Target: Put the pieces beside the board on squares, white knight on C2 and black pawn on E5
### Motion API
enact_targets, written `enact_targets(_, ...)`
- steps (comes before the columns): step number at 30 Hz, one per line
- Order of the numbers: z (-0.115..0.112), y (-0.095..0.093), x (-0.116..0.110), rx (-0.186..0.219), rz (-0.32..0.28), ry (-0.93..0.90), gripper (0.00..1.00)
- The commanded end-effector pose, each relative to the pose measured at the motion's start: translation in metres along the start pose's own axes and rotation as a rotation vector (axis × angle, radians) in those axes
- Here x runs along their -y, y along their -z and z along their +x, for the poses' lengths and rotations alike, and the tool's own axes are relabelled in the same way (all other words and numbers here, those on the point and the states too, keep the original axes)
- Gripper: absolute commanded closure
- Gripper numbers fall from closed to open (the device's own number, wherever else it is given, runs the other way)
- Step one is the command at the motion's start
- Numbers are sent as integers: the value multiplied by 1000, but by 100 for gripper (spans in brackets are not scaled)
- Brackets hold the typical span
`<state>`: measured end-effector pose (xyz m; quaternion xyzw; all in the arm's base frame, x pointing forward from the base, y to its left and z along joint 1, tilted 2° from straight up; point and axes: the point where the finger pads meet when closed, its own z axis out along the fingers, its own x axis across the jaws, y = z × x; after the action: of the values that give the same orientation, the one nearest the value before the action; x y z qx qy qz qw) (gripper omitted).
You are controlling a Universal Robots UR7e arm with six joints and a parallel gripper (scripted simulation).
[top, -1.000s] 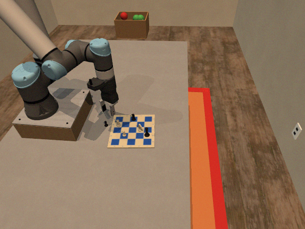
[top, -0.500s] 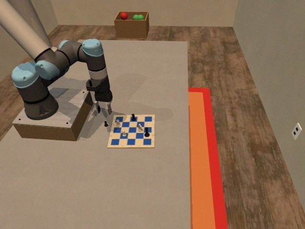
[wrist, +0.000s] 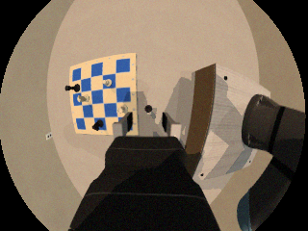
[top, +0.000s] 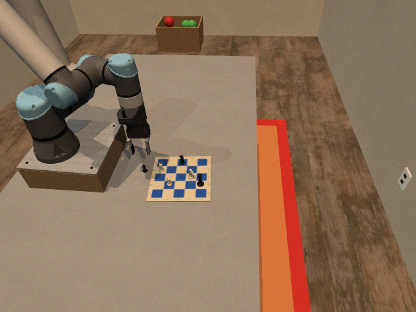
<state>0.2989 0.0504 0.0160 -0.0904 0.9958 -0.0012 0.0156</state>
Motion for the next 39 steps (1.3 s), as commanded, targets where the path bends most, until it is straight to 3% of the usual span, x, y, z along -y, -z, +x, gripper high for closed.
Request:
enact_targets(1,0,0,0,1,0,10,0)
enact_targets(5,0,0,0,1,0,10,0)
enact_targets(6,0,0,0,1,0,10,32)
enact_targets(39,0,0,0,1,0,10,32)
